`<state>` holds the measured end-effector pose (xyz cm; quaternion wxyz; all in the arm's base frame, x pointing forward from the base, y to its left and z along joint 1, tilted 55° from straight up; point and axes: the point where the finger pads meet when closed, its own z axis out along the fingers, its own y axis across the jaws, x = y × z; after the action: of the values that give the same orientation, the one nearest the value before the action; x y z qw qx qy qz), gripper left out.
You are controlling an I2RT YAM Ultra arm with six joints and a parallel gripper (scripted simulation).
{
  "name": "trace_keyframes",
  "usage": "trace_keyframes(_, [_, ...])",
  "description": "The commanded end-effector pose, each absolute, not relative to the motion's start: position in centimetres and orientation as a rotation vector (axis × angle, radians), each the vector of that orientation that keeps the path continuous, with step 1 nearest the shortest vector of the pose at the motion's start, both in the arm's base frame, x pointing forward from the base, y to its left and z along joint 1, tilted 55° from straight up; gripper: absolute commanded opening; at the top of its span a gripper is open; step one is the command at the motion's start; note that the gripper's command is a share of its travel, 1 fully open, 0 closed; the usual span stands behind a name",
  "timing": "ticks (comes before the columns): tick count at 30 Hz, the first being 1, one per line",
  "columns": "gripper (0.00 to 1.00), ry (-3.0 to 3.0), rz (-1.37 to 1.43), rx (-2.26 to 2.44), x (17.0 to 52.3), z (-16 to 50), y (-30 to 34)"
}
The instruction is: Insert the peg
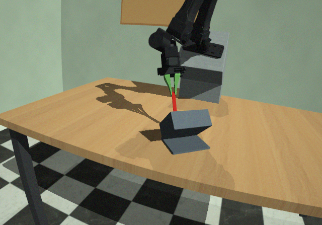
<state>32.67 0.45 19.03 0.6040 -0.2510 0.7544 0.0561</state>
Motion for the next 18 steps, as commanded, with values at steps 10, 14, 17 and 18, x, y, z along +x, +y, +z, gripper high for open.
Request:
trace_keyframes(10, [0.00,1.609,0.101,-0.652,31.9,21.3,0.0])
trace_keyframes(14, [0.00,1.587,0.099,-0.666,31.2,21.1,0.0])
trace_keyframes(17, [0.00,1.566,0.092,-0.679,30.9,21.3,-0.2])
trace_keyframes(18, [0.00,1.558,0.088,-0.684,30.8,21.4,-0.2])
